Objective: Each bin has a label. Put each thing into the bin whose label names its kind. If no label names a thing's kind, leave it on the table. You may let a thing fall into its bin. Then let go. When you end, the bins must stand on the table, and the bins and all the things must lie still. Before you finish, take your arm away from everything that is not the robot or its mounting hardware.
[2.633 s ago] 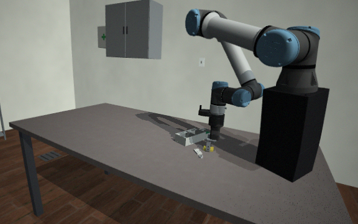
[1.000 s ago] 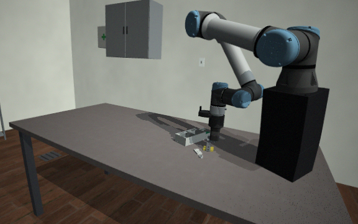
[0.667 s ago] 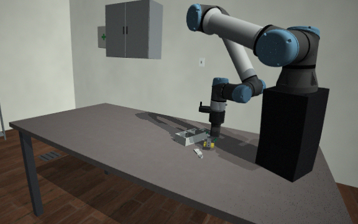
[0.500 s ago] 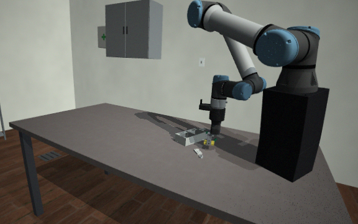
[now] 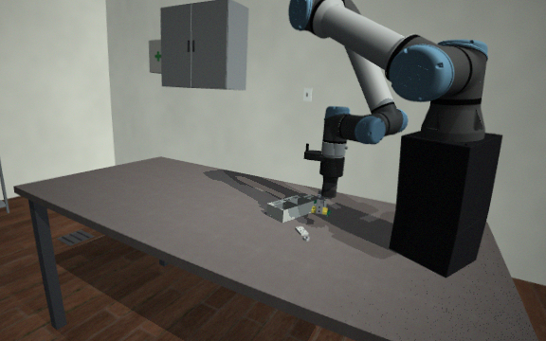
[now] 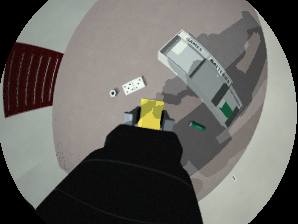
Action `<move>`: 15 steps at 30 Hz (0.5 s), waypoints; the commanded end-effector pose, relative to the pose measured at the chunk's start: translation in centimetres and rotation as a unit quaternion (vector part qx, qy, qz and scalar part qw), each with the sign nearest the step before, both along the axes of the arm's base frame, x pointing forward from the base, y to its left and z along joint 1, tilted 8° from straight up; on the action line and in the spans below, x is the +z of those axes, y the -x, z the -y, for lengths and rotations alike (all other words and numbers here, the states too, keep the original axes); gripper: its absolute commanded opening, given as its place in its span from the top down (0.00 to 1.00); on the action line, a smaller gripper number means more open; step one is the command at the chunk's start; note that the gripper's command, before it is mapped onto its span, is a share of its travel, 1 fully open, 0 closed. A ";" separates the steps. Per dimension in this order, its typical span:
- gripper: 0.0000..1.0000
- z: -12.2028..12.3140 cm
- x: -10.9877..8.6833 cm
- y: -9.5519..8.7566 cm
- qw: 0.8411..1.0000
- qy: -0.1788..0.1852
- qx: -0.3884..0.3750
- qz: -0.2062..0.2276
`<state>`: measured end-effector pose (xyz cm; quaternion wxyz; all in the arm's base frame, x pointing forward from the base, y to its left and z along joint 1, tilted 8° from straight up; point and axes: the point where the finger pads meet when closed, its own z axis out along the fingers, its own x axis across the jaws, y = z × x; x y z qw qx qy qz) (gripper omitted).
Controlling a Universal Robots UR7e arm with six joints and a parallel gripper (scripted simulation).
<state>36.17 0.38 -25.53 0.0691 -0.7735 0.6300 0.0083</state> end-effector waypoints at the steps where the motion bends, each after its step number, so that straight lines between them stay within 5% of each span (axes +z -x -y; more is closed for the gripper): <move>1: 0.30 0.0 0.1 0.0 1.000 0.000 0.000 0.000; 15: 0.30 0.1 0.7 0.0 1.000 0.000 0.000 0.000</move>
